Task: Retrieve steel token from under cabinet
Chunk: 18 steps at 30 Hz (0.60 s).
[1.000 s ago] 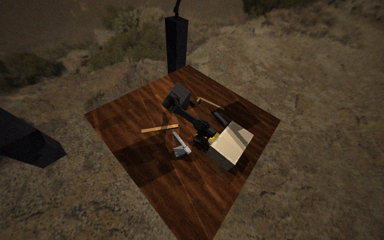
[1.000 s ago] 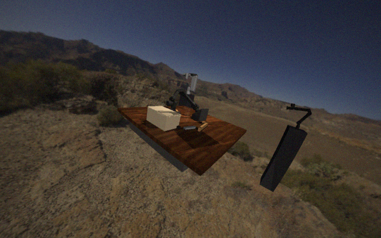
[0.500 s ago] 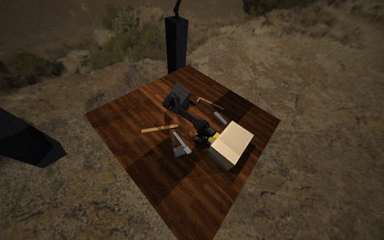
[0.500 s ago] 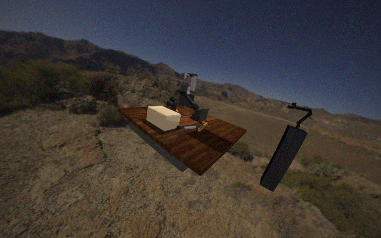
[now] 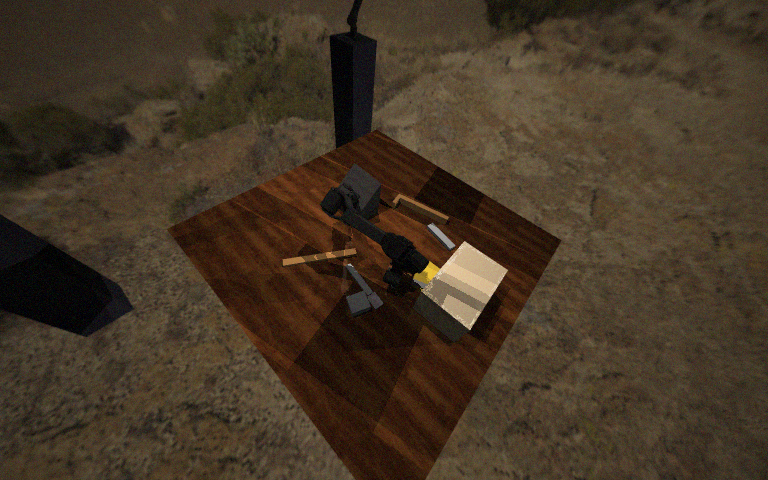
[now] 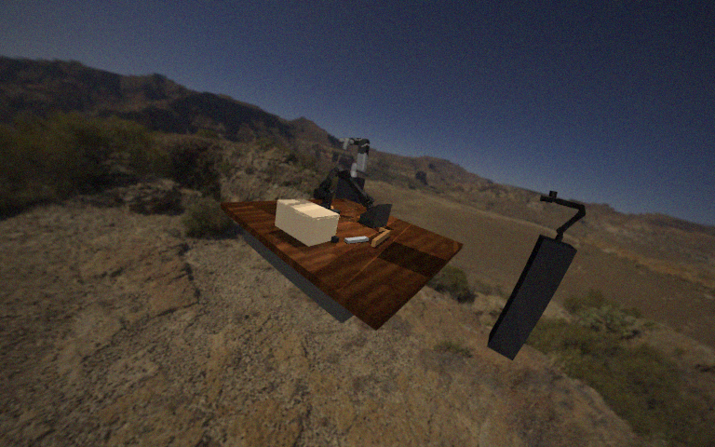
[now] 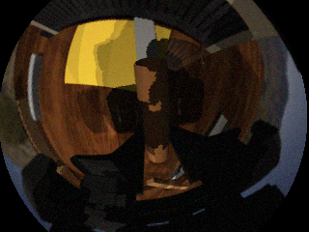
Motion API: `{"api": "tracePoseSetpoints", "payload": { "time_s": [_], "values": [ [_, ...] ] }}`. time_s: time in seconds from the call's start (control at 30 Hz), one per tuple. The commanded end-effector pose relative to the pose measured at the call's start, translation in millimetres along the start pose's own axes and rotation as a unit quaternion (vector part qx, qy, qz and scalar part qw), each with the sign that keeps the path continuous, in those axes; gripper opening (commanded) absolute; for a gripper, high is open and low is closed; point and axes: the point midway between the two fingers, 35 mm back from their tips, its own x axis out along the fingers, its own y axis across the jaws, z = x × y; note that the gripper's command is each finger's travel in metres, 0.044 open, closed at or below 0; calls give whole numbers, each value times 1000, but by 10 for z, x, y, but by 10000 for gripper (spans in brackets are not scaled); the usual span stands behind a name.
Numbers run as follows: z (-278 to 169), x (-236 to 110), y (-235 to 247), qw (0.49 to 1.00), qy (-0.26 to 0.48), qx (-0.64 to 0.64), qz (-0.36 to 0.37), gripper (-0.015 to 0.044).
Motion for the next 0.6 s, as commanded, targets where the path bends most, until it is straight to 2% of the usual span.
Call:
{"api": "tracePoseSetpoints", "payload": {
  "time_s": [0.0, 0.57],
  "values": [
    [-74, 10, 2, 1000, 2, -2, 1, 0],
    [-257, 11, -8, 1000, 3, -2, 1, 0]
  ]
}}
